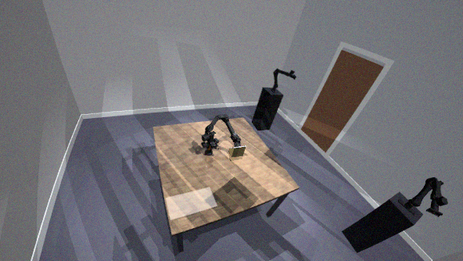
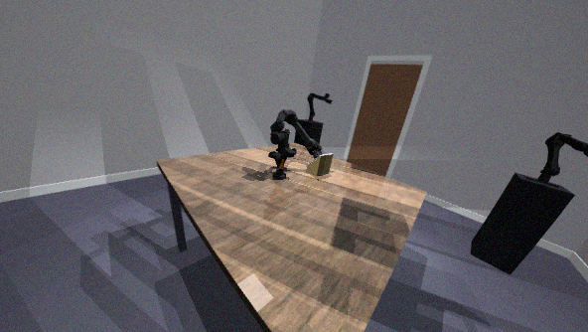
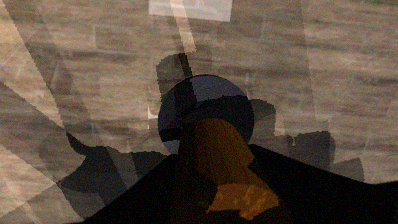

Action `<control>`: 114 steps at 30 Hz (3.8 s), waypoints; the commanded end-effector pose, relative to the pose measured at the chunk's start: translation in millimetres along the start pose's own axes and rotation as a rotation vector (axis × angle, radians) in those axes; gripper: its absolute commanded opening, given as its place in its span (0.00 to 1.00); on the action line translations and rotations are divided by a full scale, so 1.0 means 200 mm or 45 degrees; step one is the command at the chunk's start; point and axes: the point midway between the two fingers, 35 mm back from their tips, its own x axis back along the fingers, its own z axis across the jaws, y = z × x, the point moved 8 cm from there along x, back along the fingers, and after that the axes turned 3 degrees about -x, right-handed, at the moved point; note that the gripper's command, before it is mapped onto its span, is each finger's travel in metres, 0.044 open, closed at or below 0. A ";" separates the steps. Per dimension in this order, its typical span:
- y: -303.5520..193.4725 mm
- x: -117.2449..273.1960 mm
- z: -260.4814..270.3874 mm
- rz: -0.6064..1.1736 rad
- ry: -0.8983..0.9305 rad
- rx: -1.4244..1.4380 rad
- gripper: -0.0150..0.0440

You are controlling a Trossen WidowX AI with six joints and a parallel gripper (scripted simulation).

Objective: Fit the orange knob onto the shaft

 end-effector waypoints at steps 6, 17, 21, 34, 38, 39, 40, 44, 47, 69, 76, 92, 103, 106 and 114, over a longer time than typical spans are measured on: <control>0.01 0.00 0.00 -0.003 -0.005 0.074 0.25; 0.00 -0.01 0.00 -0.002 -0.005 0.074 0.25; 0.00 -0.02 0.00 -0.002 -0.005 0.074 0.25; 0.00 0.01 0.00 -0.003 -0.005 0.106 0.25; 0.00 0.01 0.00 -0.002 -0.005 0.288 0.25; 0.01 0.01 0.00 -0.002 -0.005 0.327 0.25; 0.01 0.01 0.00 -0.002 -0.005 0.340 0.25; 0.01 0.00 0.00 -0.002 -0.005 0.340 0.25; 0.01 0.00 0.00 -0.002 -0.005 0.340 0.25; 0.00 0.00 0.00 -0.002 -0.005 0.340 0.25; 0.00 0.01 0.00 -0.002 -0.005 0.409 0.25; 0.00 0.00 0.00 -0.001 -0.005 0.607 0.25; 0.00 -0.02 0.00 -0.001 -0.005 0.607 0.25; 0.00 -0.02 0.00 -0.001 -0.005 0.607 0.25; 0.00 0.01 0.00 -0.001 -0.005 0.639 0.25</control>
